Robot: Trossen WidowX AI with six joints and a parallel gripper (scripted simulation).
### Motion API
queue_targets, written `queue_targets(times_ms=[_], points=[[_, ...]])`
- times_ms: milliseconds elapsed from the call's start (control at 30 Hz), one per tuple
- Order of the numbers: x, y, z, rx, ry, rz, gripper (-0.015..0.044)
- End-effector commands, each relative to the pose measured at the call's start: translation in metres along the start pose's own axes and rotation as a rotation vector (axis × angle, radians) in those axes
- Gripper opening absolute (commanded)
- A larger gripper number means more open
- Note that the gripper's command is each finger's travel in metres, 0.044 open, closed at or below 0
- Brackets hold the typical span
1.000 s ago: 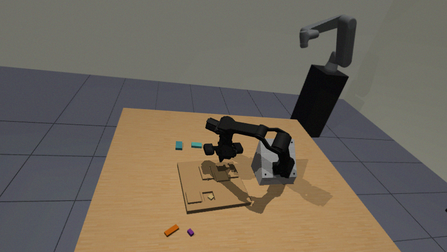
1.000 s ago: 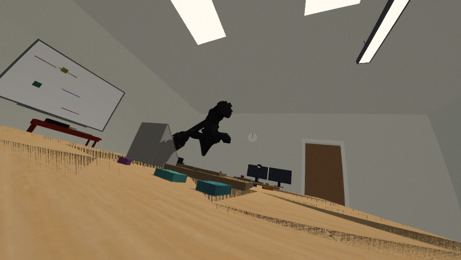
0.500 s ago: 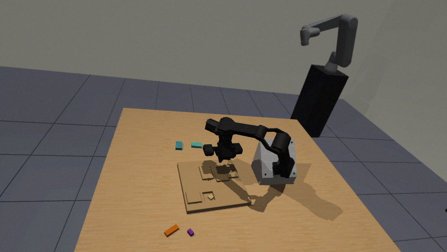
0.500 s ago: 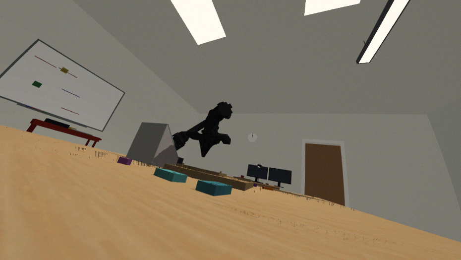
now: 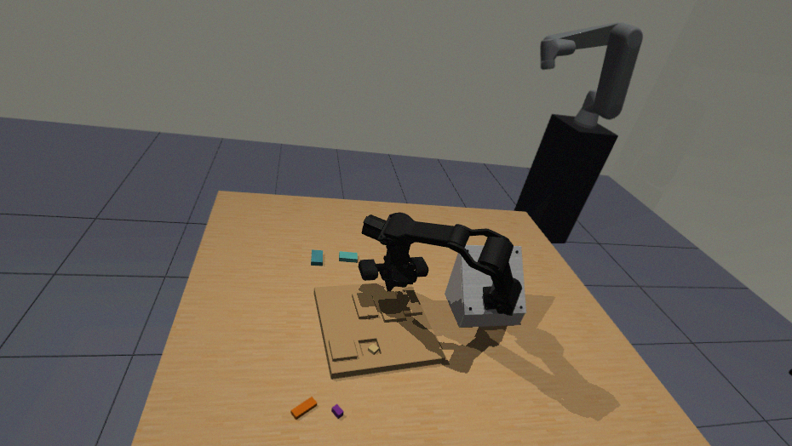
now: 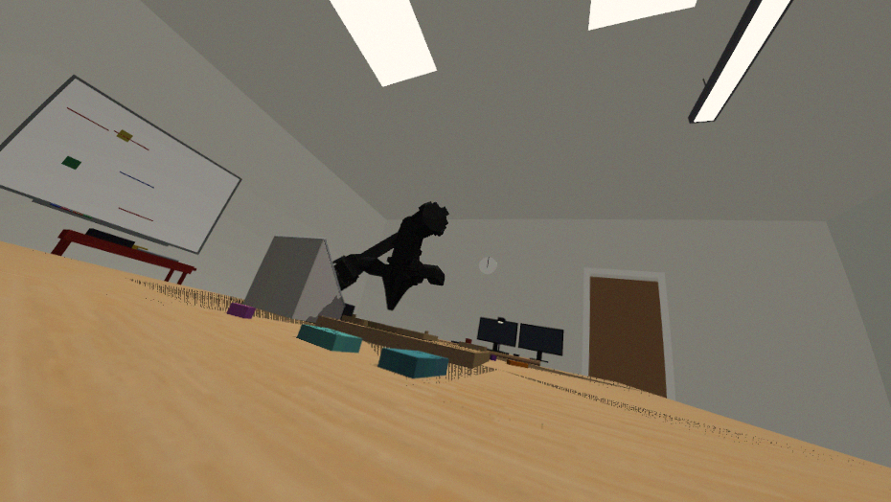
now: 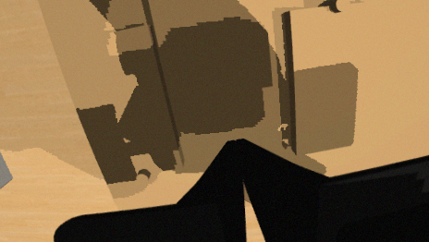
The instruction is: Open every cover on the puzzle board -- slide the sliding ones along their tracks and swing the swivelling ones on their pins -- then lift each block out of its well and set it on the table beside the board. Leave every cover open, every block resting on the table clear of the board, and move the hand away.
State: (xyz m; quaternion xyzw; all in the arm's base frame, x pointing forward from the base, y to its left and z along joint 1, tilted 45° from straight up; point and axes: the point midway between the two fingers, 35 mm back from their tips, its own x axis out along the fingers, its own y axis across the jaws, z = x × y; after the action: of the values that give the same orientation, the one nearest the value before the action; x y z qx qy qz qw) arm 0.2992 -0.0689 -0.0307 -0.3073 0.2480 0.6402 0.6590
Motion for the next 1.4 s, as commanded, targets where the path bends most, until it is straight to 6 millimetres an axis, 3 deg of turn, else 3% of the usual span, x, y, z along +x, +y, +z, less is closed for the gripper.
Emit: queue_targets(times_ms=[0, 1367], points=[[0.005, 0.001, 0.001, 0.009, -0.007, 0.002, 0.0000], [0.039, 0.002, 0.005, 0.008, -0.009, 0.001, 0.0000]])
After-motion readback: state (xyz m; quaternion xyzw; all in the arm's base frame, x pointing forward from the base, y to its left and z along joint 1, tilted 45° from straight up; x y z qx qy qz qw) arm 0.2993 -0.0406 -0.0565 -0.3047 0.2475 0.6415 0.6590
